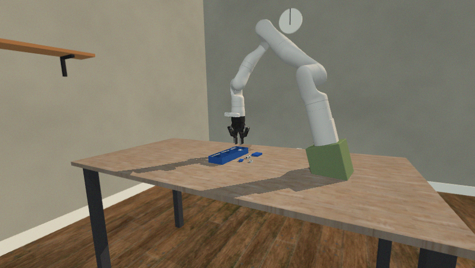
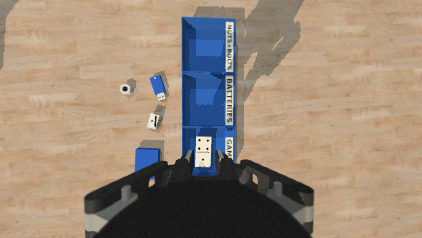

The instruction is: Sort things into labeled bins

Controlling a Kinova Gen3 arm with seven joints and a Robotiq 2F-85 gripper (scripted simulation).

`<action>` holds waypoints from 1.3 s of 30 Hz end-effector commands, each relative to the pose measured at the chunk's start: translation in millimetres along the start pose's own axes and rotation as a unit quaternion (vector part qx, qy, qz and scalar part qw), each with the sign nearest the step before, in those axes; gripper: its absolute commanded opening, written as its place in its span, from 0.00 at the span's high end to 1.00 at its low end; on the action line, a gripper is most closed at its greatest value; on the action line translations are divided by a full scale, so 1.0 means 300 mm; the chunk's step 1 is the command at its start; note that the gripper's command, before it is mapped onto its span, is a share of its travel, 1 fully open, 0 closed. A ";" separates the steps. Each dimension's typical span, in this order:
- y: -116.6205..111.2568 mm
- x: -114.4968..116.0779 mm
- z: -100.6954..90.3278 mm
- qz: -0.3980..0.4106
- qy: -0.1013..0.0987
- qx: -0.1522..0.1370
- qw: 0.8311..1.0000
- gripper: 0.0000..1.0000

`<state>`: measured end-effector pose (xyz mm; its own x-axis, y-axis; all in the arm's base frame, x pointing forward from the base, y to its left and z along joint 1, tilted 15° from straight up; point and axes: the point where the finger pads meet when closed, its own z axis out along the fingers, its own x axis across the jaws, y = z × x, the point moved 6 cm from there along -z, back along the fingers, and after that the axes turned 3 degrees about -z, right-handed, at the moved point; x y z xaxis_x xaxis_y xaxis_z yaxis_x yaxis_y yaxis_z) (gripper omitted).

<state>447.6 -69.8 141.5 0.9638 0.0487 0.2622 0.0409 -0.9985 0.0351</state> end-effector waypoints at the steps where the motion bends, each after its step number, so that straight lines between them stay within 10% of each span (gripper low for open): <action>1: 0.004 -0.001 -0.005 0.000 0.000 -0.001 1.000 0.68; 29: 0.008 -0.003 -0.005 0.000 0.000 -0.001 1.000 0.68; 39: -0.163 -0.190 -0.028 -0.216 0.002 0.000 0.976 0.69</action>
<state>400.0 -37.5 131.6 0.8910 0.3943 0.2253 0.3761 -0.9187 0.1203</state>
